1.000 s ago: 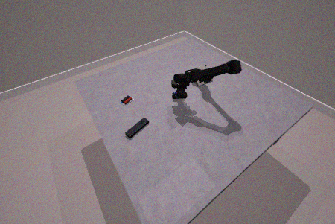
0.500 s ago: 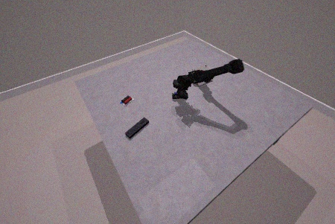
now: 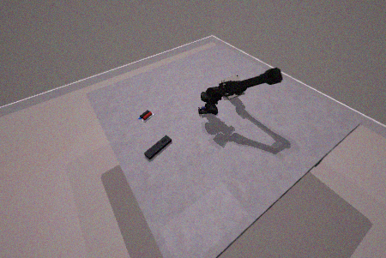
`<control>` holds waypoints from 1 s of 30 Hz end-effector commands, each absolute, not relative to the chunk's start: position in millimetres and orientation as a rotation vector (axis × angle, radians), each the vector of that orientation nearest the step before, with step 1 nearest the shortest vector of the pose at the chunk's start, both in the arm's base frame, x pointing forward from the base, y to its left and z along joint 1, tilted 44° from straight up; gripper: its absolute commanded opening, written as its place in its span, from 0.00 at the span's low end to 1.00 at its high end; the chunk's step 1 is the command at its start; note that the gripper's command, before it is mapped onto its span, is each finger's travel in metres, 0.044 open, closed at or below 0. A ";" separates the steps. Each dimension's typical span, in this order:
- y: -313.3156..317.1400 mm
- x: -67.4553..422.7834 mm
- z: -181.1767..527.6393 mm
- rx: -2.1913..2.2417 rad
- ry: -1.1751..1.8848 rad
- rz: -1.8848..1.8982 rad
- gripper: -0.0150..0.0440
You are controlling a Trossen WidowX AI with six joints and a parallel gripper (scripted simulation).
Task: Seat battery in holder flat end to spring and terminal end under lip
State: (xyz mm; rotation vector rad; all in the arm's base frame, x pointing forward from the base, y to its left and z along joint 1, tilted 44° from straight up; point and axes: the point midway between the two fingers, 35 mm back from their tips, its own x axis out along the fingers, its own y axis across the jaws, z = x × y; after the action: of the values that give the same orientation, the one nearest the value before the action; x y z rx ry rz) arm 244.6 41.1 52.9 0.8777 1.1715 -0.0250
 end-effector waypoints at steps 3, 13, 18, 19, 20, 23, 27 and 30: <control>43.1 239.4 53.4 0.880 1.173 -0.029 0.37; 45.3 233.0 55.1 0.880 1.175 -0.030 0.37; 46.0 230.9 55.6 0.880 1.178 -0.029 0.37; 46.1 230.9 55.6 0.879 1.181 -0.029 0.37; 46.1 231.0 55.4 0.878 1.186 -0.027 0.37; 46.2 231.3 55.0 0.874 1.202 -0.023 0.37; 46.4 231.7 54.5 0.868 1.225 -0.016 0.37; 46.5 232.0 54.0 0.864 1.241 -0.011 0.37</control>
State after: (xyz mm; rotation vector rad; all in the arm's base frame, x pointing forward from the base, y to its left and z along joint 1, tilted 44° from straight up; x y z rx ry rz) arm 234.2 44.6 56.0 0.8651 1.2078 -0.0227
